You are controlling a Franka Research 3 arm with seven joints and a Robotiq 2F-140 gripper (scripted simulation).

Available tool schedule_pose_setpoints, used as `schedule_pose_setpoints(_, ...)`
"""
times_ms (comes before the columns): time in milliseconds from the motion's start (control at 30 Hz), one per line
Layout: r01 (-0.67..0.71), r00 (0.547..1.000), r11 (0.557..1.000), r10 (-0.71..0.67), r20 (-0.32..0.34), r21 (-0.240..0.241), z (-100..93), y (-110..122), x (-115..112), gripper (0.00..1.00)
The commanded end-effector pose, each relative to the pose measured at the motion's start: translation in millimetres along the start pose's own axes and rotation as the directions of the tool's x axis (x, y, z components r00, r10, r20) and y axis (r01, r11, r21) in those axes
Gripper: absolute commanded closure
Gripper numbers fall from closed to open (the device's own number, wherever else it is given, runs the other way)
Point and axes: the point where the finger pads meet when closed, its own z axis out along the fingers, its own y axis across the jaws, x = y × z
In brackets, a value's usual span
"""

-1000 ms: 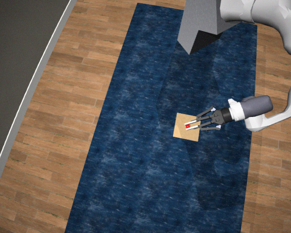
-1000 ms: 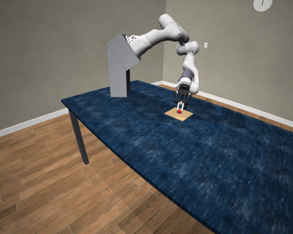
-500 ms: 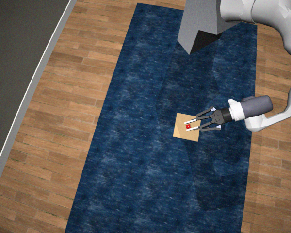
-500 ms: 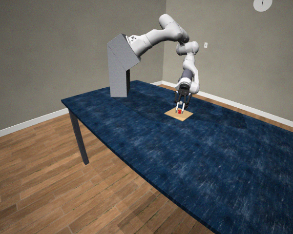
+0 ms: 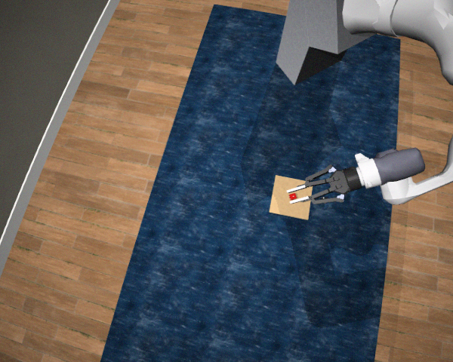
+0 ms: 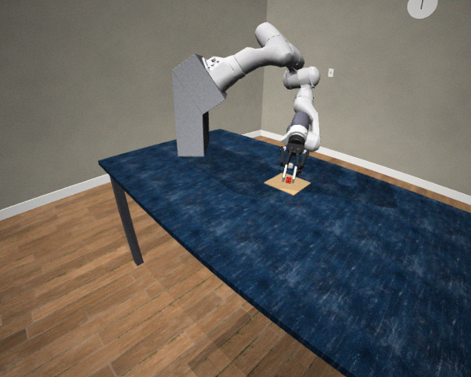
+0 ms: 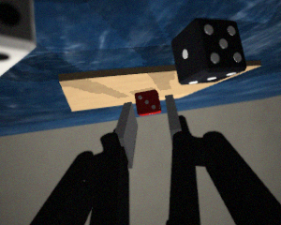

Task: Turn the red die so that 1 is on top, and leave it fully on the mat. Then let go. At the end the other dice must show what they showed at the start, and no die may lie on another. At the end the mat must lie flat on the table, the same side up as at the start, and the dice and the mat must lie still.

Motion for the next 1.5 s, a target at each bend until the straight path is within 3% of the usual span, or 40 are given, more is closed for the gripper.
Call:
schedule_pose_setpoints(0,-0.006,1.0,1.0,0.006,0.003,0.0,0.3,-1.0,-0.8,0.79)
schedule_pose_setpoints(867,-0.006,1.0,1.0,0.006,0.003,0.0,-1.5,-1.0,-0.8,0.79)
schedule_pose_setpoints(1267,-0.006,1.0,1.0,0.006,0.003,0.0,-39.4,-0.9,-0.6,0.79)
schedule_pose_setpoints(1467,-0.006,1.0,1.0,0.006,0.003,0.0,-48.0,-0.9,-0.6,0.79)
